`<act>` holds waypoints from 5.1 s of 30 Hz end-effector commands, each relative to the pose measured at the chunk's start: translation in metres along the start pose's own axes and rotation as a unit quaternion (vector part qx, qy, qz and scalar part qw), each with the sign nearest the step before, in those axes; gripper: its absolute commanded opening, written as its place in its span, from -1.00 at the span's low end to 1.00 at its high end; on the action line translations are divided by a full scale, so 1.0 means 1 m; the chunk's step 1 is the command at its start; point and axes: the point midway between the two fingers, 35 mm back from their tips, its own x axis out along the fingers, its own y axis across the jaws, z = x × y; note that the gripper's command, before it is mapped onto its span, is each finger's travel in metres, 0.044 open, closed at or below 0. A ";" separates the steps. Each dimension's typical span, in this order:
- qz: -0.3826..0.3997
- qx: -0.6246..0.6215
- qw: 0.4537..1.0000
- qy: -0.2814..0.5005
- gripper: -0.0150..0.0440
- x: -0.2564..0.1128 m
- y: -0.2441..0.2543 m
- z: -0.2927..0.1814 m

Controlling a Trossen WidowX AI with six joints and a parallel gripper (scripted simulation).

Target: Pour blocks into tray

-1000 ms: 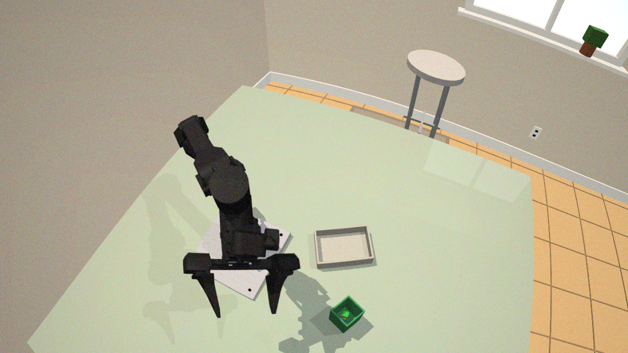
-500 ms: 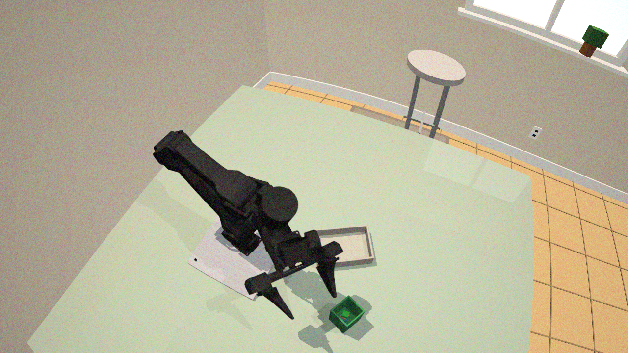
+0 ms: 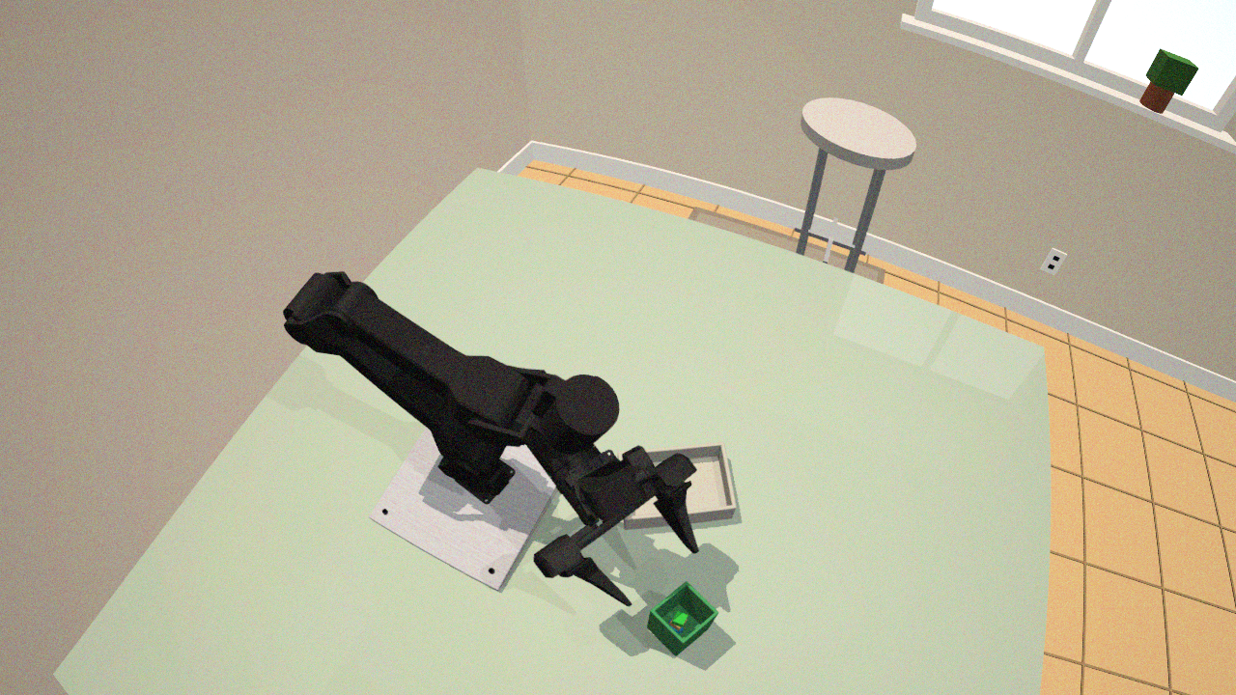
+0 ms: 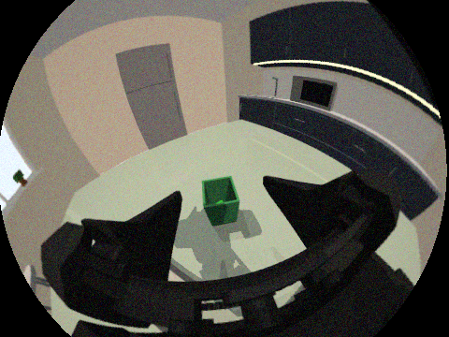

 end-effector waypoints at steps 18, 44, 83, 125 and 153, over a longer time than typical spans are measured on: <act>0.003 -0.001 1.000 0.007 1.00 0.027 0.000 -0.063; 0.003 -0.001 1.000 0.006 1.00 0.067 -0.001 -0.065; 0.003 -0.001 1.000 0.005 0.49 0.099 0.000 -0.065; 0.003 -0.001 1.000 0.004 -0.49 0.077 0.001 -0.013; 0.248 -0.105 0.963 0.007 -0.49 0.001 0.115 -0.029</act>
